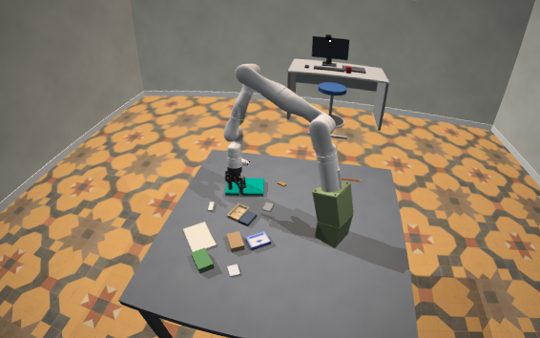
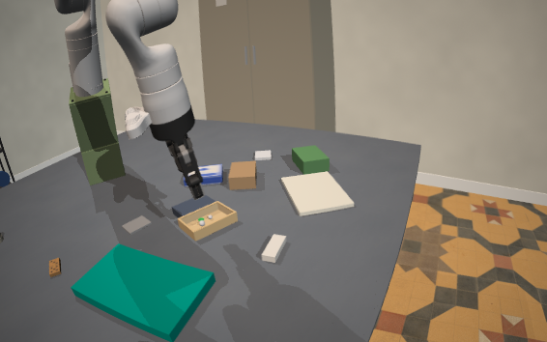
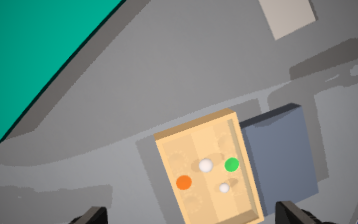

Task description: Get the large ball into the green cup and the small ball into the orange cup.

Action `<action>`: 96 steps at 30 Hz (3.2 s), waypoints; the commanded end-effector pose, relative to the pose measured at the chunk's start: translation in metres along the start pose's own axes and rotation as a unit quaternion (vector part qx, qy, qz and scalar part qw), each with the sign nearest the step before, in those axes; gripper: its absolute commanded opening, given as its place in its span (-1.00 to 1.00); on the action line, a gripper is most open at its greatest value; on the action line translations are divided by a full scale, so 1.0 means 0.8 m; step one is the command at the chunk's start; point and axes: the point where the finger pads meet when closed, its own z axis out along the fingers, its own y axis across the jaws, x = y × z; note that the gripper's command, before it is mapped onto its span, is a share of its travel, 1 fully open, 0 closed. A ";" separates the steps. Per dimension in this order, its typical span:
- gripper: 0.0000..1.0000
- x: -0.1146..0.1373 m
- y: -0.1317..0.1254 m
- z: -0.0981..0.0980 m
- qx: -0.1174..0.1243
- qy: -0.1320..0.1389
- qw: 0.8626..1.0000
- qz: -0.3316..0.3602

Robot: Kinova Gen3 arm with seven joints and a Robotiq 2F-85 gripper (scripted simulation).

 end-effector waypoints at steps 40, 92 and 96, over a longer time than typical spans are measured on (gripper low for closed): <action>1.00 -0.016 0.031 0.041 0.057 0.076 0.990 -0.105; 1.00 -0.022 0.041 0.056 0.080 0.104 0.981 -0.145; 1.00 -0.022 0.041 0.056 0.080 0.104 0.981 -0.145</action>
